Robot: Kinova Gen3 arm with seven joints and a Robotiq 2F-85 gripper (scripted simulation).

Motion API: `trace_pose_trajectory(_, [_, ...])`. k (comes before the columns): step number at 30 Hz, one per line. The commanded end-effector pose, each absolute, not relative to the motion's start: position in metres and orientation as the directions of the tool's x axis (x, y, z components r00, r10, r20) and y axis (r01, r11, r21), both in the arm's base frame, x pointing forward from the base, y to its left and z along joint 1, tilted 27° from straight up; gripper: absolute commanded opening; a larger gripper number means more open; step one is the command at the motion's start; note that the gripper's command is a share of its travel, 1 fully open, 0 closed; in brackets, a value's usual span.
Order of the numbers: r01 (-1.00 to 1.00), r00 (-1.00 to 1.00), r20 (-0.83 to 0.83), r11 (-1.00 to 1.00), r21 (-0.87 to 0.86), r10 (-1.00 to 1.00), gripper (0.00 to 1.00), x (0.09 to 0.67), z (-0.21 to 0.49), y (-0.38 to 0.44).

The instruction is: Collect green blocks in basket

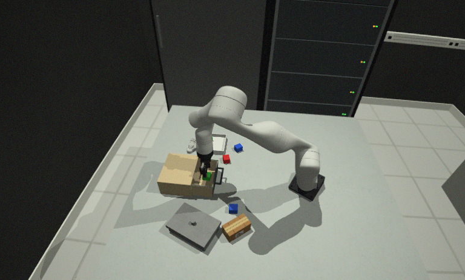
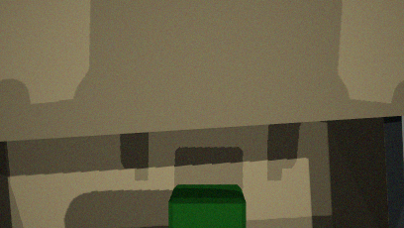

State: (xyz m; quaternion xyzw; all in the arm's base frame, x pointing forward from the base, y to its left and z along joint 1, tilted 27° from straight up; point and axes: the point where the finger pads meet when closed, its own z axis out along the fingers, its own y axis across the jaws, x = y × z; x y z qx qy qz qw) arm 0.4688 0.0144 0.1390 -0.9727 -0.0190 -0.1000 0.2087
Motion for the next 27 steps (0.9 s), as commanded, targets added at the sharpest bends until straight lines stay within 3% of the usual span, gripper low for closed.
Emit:
trace_pose_trajectory(1, [0.080, 0.977, 0.211, -0.913, -0.401, -0.007, 0.70, 0.4733, 0.1389, 0.0119])
trace_pose_trajectory(27, [0.079, 0.978, 0.210, -0.913, -0.401, -0.008, 0.70, 0.4746, 0.1392, 0.0123])
